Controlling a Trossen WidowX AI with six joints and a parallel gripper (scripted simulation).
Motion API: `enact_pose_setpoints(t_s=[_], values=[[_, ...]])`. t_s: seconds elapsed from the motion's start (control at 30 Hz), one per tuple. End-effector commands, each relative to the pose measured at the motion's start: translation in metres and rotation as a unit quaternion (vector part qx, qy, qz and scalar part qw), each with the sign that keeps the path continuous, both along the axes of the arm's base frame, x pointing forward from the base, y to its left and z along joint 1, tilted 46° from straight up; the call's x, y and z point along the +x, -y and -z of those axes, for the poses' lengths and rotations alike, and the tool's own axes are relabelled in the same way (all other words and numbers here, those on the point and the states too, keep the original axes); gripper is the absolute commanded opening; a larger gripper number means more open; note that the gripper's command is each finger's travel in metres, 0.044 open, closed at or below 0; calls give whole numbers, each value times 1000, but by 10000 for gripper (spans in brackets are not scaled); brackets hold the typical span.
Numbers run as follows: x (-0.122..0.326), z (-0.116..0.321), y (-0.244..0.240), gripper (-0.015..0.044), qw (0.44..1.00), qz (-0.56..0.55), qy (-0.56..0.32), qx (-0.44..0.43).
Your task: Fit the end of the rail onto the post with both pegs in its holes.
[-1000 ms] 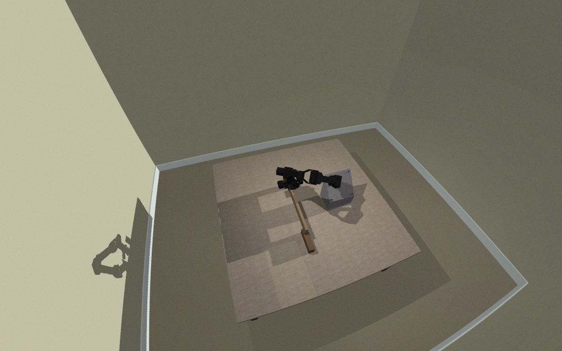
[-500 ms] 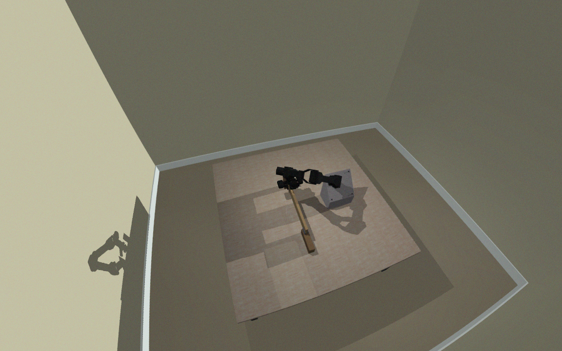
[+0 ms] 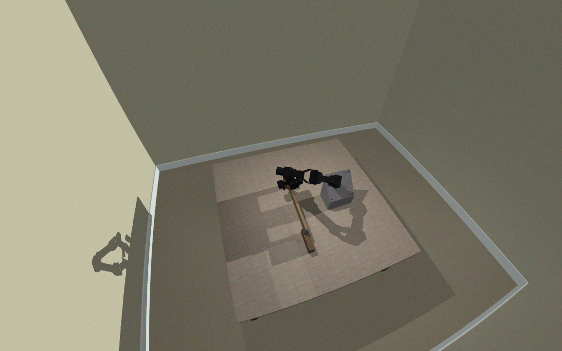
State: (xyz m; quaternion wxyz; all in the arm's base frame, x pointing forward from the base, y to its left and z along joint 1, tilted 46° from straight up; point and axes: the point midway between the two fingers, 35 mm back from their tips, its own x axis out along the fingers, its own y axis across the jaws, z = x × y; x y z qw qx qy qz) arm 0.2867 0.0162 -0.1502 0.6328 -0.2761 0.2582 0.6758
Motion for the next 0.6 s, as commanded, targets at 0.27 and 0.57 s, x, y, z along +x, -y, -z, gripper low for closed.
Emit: enact_pose_setpoints(t_s=[0.27,0.57], values=[[0,-42,0,440,1000,0,2,0],[0,-42,0,440,1000,0,2,0]])
